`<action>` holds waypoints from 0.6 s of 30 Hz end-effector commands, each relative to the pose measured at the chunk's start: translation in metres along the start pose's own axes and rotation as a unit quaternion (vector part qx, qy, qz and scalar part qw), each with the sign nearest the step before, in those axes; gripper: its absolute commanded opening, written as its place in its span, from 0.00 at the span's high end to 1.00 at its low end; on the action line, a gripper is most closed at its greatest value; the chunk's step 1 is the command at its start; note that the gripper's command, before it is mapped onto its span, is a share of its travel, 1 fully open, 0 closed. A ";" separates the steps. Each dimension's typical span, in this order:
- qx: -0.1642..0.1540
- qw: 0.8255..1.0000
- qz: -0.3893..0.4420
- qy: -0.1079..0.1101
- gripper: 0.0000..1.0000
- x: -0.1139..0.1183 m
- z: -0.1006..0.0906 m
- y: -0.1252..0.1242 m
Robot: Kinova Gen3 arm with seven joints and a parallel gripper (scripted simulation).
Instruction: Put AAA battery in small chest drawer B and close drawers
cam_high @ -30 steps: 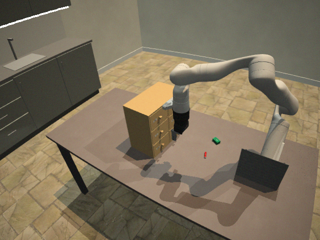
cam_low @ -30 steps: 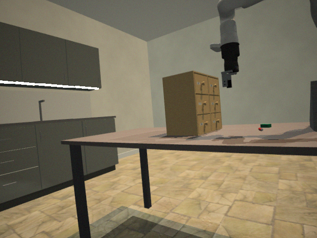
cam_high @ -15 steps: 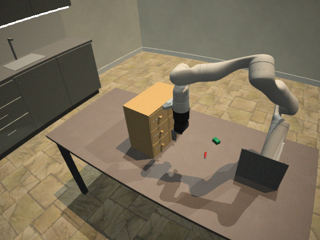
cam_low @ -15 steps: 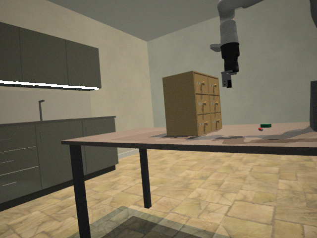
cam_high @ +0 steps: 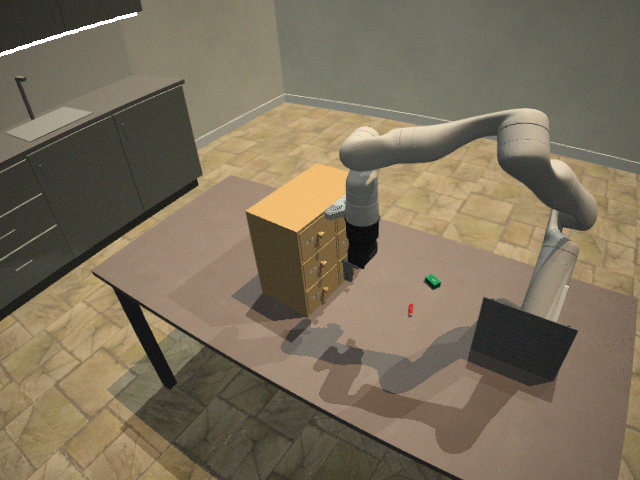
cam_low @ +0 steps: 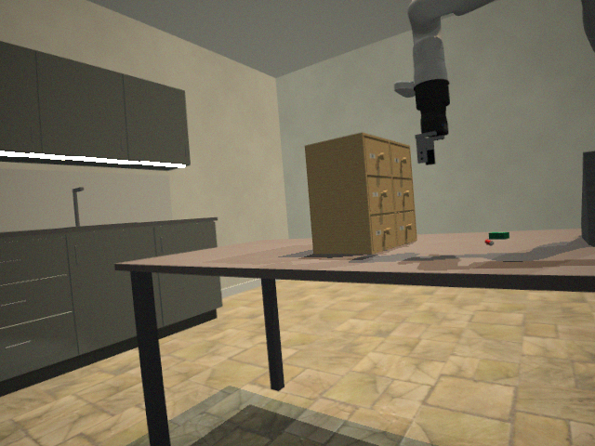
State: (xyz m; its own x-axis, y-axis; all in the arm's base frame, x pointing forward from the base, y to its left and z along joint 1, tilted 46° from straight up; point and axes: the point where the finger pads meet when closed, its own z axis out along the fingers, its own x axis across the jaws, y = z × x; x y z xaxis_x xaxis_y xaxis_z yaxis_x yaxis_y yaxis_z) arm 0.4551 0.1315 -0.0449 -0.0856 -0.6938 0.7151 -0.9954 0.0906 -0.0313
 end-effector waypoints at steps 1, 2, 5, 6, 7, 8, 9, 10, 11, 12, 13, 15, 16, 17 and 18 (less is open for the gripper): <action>0.000 1.000 0.003 0.001 0.00 0.002 -0.002 -0.001; 0.000 1.000 0.003 0.001 0.00 0.002 -0.002 -0.001; 0.000 1.000 0.003 0.001 0.00 0.002 -0.002 -0.001; 0.000 1.000 0.003 0.001 0.00 0.002 -0.002 -0.001; 0.000 1.000 0.003 0.001 0.00 0.002 -0.002 -0.001; 0.000 1.000 0.003 0.001 0.00 0.002 -0.002 -0.001; 0.000 1.000 0.003 0.001 0.00 0.002 -0.002 -0.001; 0.000 1.000 0.003 0.001 0.00 0.002 -0.002 -0.001; 0.000 1.000 0.003 0.001 0.00 0.002 -0.002 -0.001; 0.000 1.000 0.003 0.001 0.00 0.002 -0.002 -0.001; 0.000 1.000 0.003 0.001 0.00 0.002 -0.002 -0.001; -0.002 1.000 0.005 0.001 0.00 0.006 -0.002 0.000; -0.002 1.000 0.005 0.001 0.00 0.008 -0.002 0.000; -0.002 1.000 0.005 0.001 0.00 0.012 -0.002 0.000; -0.002 1.000 0.005 0.001 0.00 0.016 -0.003 0.000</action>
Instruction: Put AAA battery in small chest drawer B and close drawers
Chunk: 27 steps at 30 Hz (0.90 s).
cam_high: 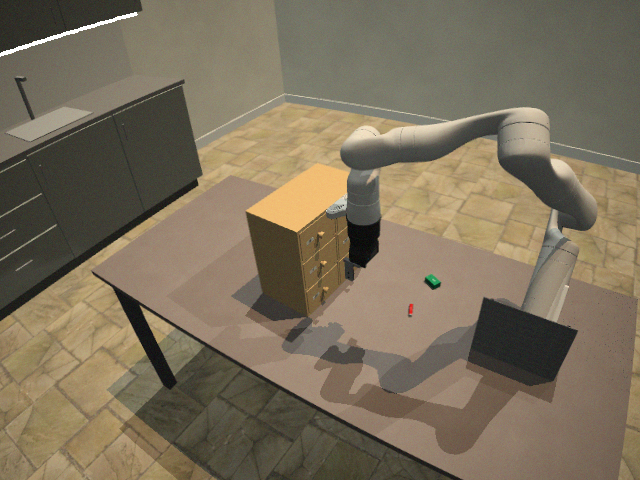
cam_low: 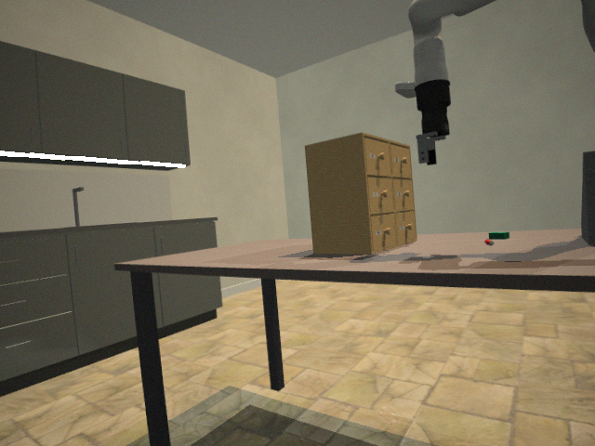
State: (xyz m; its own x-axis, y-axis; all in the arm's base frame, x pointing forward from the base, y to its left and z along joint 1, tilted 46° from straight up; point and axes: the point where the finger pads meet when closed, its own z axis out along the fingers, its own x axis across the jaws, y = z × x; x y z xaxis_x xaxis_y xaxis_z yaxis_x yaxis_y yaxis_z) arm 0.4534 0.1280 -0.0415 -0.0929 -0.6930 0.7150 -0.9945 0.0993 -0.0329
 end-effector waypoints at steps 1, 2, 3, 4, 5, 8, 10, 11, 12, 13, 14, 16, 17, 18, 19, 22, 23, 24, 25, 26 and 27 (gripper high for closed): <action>0.001 1.000 0.001 0.001 0.00 0.016 -0.004 -0.001; 0.001 1.000 0.001 0.001 0.00 0.022 -0.005 -0.001; 0.001 1.000 0.001 0.001 0.00 0.028 -0.006 0.000; 0.001 1.000 0.001 0.001 0.00 0.036 -0.008 0.000; 0.001 1.000 0.001 0.001 0.00 0.045 -0.009 0.000; 0.001 1.000 0.002 0.001 0.00 0.073 -0.014 0.001; 0.001 1.000 0.002 0.001 0.00 0.073 -0.014 0.001; 0.001 1.000 0.002 0.001 0.00 0.083 -0.015 0.001; 0.001 1.000 0.002 0.001 0.00 0.092 -0.017 0.001; 0.001 1.000 0.002 0.001 0.00 0.102 -0.019 0.002; 0.001 1.000 0.002 0.000 0.00 0.111 -0.020 0.002; 0.001 1.000 0.002 0.000 0.00 0.128 -0.023 0.002; 0.001 1.000 0.002 0.000 0.00 0.135 -0.024 0.002; 0.000 1.000 0.003 0.000 0.00 0.142 -0.024 0.002; 0.000 1.000 0.003 0.000 0.00 0.147 -0.025 0.003; 0.000 1.000 0.003 0.000 0.00 0.156 -0.026 0.003; 0.000 1.000 0.003 0.000 0.00 0.157 -0.026 0.003; 0.000 1.000 0.003 0.000 0.00 0.157 -0.026 0.003; 0.000 1.000 0.003 0.000 0.00 0.157 -0.026 0.003; 0.000 1.000 0.003 0.000 0.00 0.157 -0.026 0.003; 0.000 1.000 0.003 0.000 0.00 0.157 -0.026 0.003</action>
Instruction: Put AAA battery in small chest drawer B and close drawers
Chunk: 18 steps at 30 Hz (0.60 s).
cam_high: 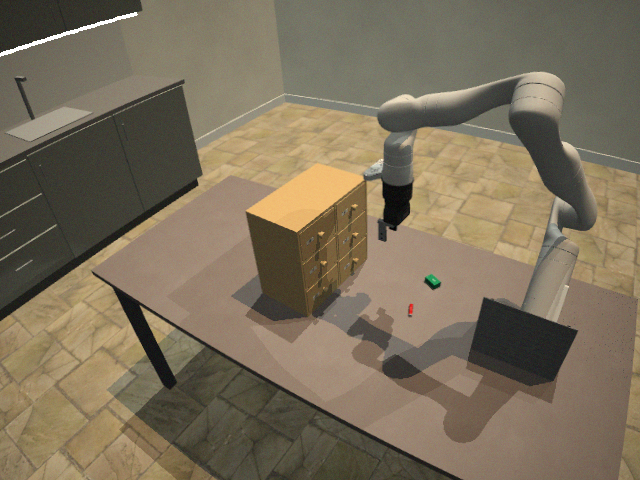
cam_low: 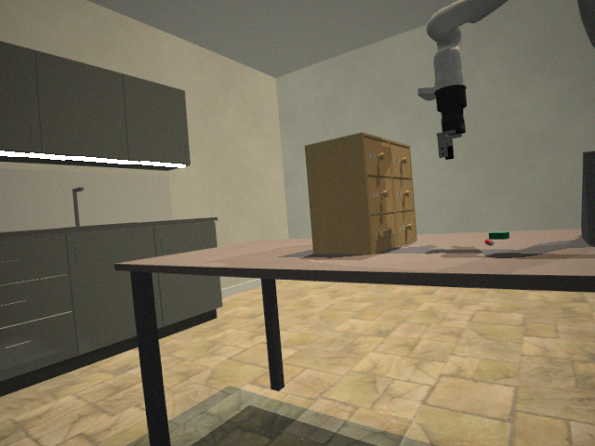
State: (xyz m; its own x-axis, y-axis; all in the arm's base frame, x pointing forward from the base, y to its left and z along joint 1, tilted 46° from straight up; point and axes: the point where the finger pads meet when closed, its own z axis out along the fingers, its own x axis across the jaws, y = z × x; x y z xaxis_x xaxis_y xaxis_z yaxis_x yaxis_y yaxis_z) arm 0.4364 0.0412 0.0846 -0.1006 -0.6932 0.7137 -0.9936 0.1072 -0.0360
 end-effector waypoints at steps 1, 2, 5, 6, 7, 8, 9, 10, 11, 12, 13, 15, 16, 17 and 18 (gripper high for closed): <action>0.002 1.000 -0.001 0.001 0.00 0.005 -0.002 -0.002; 0.002 1.000 -0.001 0.001 0.00 0.005 -0.002 -0.002; 0.002 1.000 -0.001 0.001 0.00 0.005 -0.002 -0.002; 0.002 1.000 -0.001 0.001 0.00 0.005 -0.002 -0.002; 0.002 1.000 -0.001 0.001 0.00 0.005 -0.001 -0.002; 0.003 1.000 -0.001 0.001 0.00 0.005 -0.001 -0.001; 0.003 1.000 -0.001 0.001 0.00 0.005 -0.001 -0.001; 0.003 1.000 -0.001 0.001 0.00 0.005 -0.001 -0.001; 0.003 1.000 -0.001 0.001 0.00 0.005 -0.001 -0.001; 0.004 1.000 -0.001 0.001 0.00 0.005 -0.001 -0.001; 0.004 1.000 -0.001 0.001 0.00 0.005 -0.001 -0.001; 0.005 1.000 -0.002 0.001 0.00 0.004 -0.001 -0.001; 0.005 1.000 -0.002 0.001 0.00 0.004 -0.001 -0.001; 0.005 1.000 -0.002 0.001 0.00 0.004 -0.001 -0.001; 0.006 1.000 -0.002 0.001 0.00 0.004 -0.001 -0.002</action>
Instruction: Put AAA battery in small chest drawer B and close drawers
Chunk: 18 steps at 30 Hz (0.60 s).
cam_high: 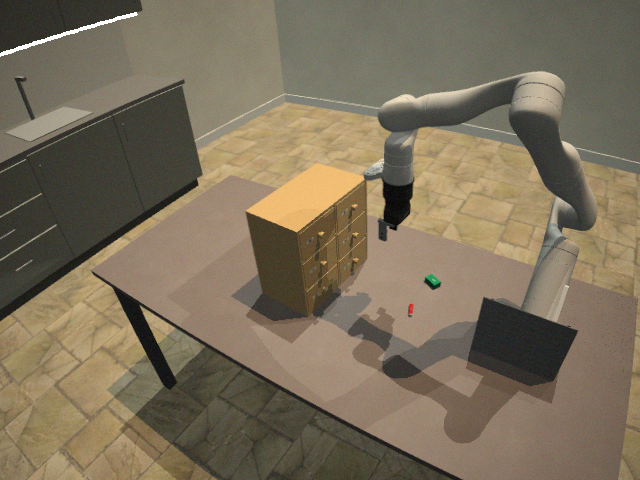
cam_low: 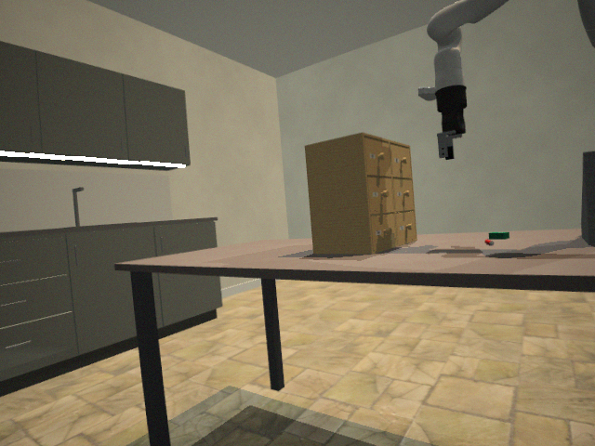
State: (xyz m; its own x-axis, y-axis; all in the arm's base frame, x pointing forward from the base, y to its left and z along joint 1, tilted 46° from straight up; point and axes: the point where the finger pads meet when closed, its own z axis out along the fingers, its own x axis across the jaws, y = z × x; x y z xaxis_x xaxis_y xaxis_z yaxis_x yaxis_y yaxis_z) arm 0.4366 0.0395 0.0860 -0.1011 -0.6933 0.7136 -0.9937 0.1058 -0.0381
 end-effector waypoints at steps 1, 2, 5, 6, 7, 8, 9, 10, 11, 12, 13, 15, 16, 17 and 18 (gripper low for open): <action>0.005 1.000 -0.002 0.001 0.00 0.002 -0.002 -0.001; 0.006 1.000 -0.002 0.001 0.00 0.002 -0.001 -0.001; 0.008 1.000 -0.002 0.001 0.00 0.002 -0.001 -0.002; 0.009 1.000 -0.002 0.001 0.00 0.002 -0.001 -0.002; 0.010 1.000 -0.002 0.001 0.00 0.002 -0.001 -0.002; 0.011 1.000 -0.002 0.001 0.00 0.002 0.000 -0.002; 0.012 1.000 -0.002 0.001 0.00 0.002 0.000 -0.002; 0.013 1.000 -0.002 0.001 0.00 0.002 0.000 -0.002; 0.014 1.000 -0.002 0.001 0.00 0.002 0.000 -0.003; 0.016 1.000 -0.002 0.001 0.00 0.002 0.001 -0.003; 0.017 1.000 -0.002 0.001 0.00 0.002 0.001 -0.003; 0.019 1.000 -0.002 0.001 0.00 0.002 0.001 -0.003; 0.019 1.000 -0.002 0.001 0.00 0.002 0.001 -0.003; 0.020 1.000 -0.002 0.001 0.00 0.002 0.002 -0.004; 0.022 1.000 -0.002 0.001 0.00 0.002 0.002 -0.004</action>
State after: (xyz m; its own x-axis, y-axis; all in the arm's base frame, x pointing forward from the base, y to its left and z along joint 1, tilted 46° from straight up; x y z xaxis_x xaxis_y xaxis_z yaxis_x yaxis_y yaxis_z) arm 0.4399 0.0347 0.0878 -0.1026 -0.6879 0.7186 -0.9946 0.0824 -0.0631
